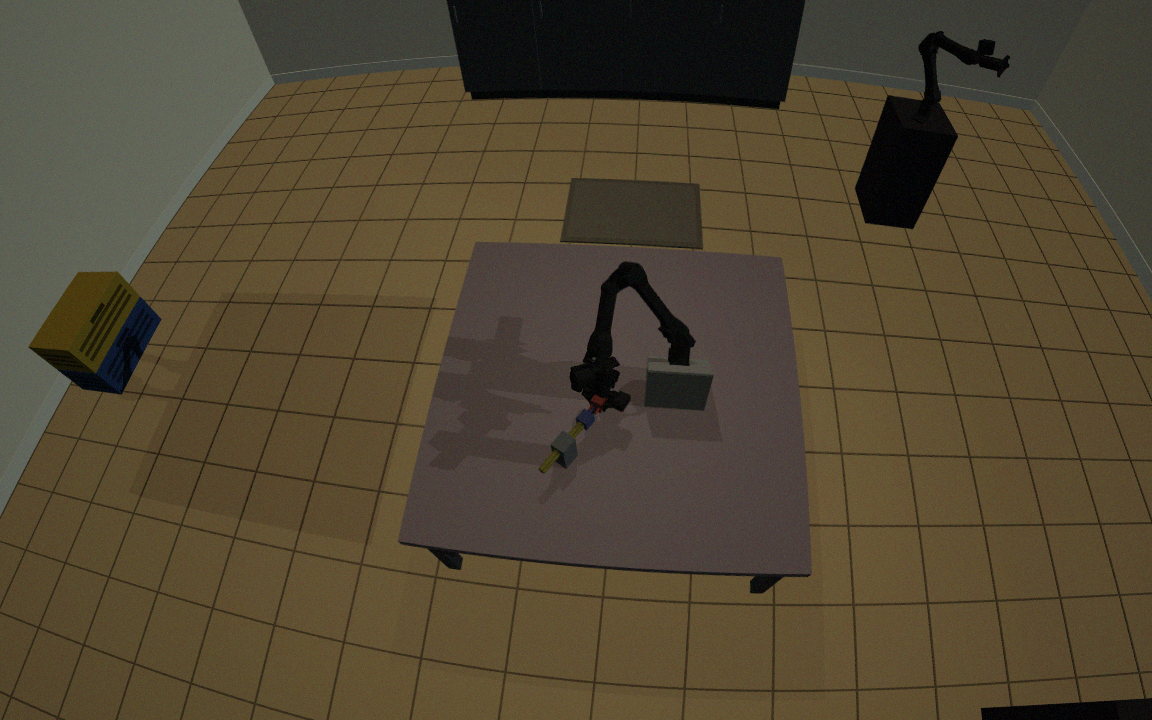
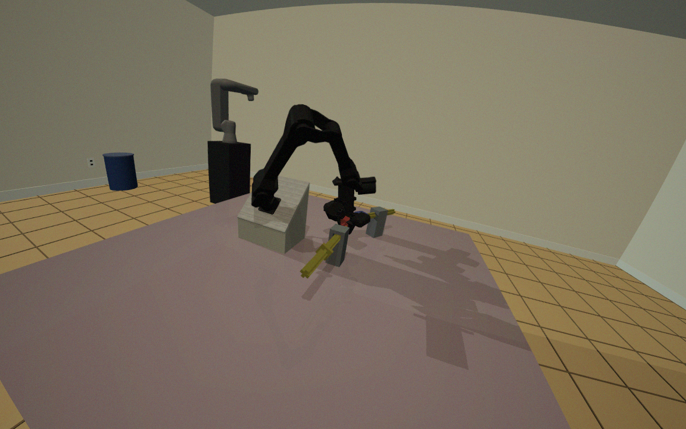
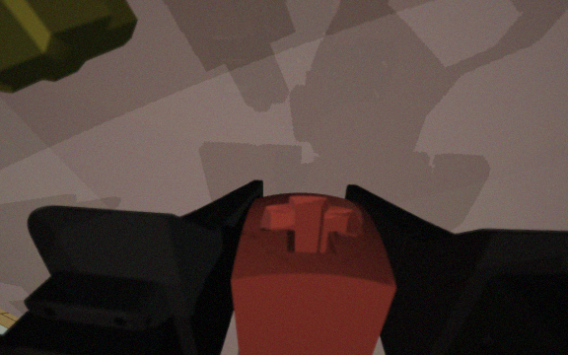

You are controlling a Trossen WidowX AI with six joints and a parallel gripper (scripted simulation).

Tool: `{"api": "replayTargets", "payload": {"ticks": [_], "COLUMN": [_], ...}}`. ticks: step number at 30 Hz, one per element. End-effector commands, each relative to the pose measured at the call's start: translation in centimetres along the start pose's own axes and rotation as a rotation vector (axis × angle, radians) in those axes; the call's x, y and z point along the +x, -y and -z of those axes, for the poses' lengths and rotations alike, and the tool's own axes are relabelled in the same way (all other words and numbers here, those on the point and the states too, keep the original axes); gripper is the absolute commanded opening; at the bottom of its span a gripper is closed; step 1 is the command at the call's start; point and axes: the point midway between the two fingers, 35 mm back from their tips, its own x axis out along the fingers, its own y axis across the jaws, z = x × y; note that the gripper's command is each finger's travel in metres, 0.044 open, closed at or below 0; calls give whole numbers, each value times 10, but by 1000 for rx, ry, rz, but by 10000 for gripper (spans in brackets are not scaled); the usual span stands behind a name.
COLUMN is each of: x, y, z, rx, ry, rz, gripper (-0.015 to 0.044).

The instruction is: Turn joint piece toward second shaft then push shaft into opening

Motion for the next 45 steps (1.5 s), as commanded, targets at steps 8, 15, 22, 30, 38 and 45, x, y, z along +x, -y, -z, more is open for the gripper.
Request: {"api": "replayTargets", "payload": {"ticks": [8,15,22,30,38,45], "x": [-1,-5,-7,-10,-10,-10], "y": [-3,-9,-13,-18,-19,-19], "z": [0,1,2,4,4,4], "rx": [-53,-163,-261,-374,-393,-383], "ry": [28,84,134,189,198,195], "rz": [9,23,32,38,39,40], "gripper": [0,0,0,0,0,0]}}
